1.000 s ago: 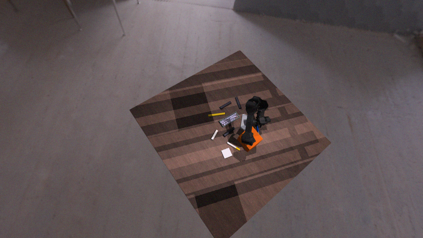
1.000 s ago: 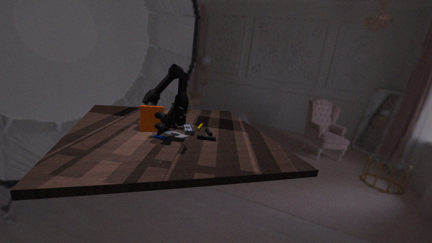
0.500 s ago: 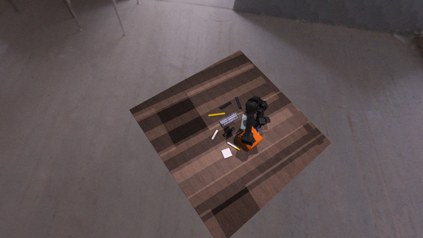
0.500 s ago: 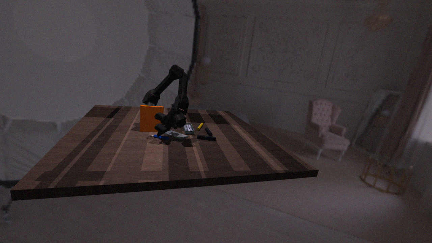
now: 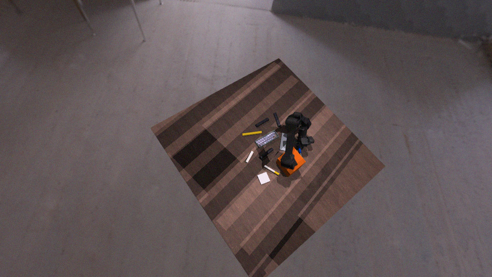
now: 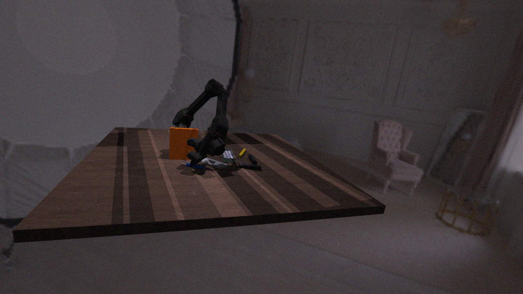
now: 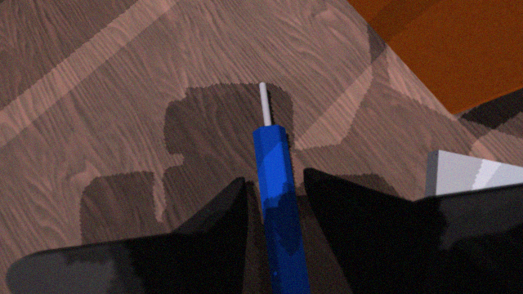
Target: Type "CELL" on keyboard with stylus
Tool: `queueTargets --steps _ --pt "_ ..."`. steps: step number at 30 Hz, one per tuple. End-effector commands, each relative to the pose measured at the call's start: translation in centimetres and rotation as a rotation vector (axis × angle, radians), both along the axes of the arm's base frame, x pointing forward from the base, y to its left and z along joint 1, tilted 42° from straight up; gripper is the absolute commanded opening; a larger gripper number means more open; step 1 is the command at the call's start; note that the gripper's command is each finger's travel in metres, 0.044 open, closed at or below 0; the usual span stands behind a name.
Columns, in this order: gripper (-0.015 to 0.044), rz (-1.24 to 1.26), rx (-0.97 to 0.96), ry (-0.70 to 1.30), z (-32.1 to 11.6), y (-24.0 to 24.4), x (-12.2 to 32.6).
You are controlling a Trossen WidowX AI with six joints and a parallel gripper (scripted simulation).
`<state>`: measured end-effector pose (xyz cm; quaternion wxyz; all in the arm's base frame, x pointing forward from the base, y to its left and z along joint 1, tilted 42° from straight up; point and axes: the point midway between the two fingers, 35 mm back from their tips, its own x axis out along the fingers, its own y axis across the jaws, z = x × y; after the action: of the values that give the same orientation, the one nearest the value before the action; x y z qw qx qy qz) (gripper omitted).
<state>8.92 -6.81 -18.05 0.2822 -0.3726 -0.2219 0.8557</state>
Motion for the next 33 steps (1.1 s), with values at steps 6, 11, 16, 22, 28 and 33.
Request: queueTargets --steps 6,11,16,22,28,33 --pt "0.0071 0.000 0.001 0.001 0.0 0.0 0.0" --pt "0.0000 0.000 0.001 0.001 0.0 0.0 0.0" --pt "0.0000 0.000 0.001 0.001 0.0 0.0 0.0" --pt "0.0000 0.000 0.001 0.001 1.0 -0.9 0.2" --pt "0.0000 0.000 0.001 0.002 3.7 -3.2 0.5" --pt "0.0000 0.000 0.001 0.002 3.8 -3.2 0.5"
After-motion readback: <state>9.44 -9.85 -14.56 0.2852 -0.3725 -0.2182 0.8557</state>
